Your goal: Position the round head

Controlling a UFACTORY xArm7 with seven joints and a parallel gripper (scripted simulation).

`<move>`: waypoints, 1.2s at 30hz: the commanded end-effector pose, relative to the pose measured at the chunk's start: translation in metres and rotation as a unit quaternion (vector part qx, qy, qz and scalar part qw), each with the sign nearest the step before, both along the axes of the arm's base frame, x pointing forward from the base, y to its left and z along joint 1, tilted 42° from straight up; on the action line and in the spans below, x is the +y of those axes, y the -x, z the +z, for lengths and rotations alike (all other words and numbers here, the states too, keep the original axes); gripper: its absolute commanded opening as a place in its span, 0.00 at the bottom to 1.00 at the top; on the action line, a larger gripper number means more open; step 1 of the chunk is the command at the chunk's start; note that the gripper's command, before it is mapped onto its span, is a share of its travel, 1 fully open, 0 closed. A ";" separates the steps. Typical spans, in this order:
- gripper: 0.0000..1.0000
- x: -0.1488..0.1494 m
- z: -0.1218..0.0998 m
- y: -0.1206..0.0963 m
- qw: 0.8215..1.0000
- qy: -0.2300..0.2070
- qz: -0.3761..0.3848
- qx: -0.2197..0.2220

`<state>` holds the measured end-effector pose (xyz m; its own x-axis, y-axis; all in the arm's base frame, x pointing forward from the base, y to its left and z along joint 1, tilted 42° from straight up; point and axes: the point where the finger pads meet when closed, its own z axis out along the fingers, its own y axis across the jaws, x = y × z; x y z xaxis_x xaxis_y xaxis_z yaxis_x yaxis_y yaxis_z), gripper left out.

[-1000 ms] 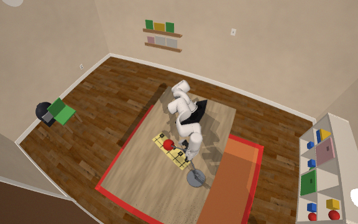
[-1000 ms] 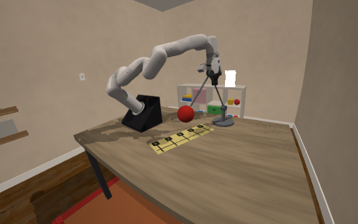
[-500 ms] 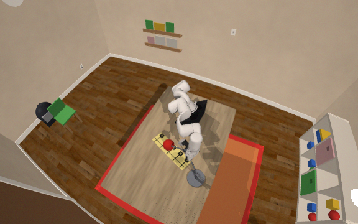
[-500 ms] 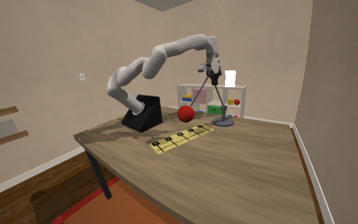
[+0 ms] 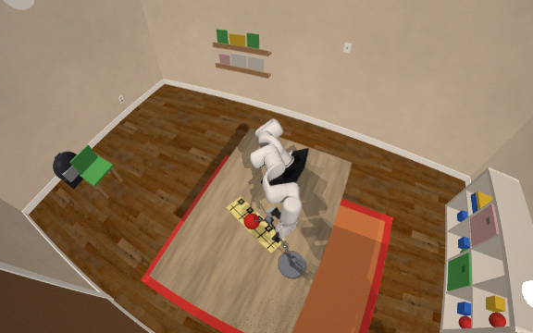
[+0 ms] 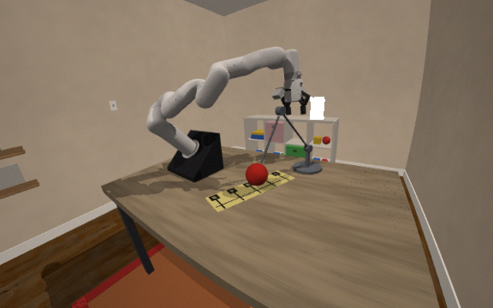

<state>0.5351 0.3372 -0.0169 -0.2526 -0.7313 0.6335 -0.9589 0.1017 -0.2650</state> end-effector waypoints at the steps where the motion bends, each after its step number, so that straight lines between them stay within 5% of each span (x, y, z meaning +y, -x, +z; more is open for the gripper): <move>1: 1.00 0.002 0.002 -0.001 1.000 -0.002 0.001 -0.002; 36: 1.00 0.077 0.092 0.008 0.999 -0.030 0.027 -0.024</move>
<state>0.5267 0.4108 0.0711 -0.2257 -0.8197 0.5264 -0.9387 0.0384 -0.3426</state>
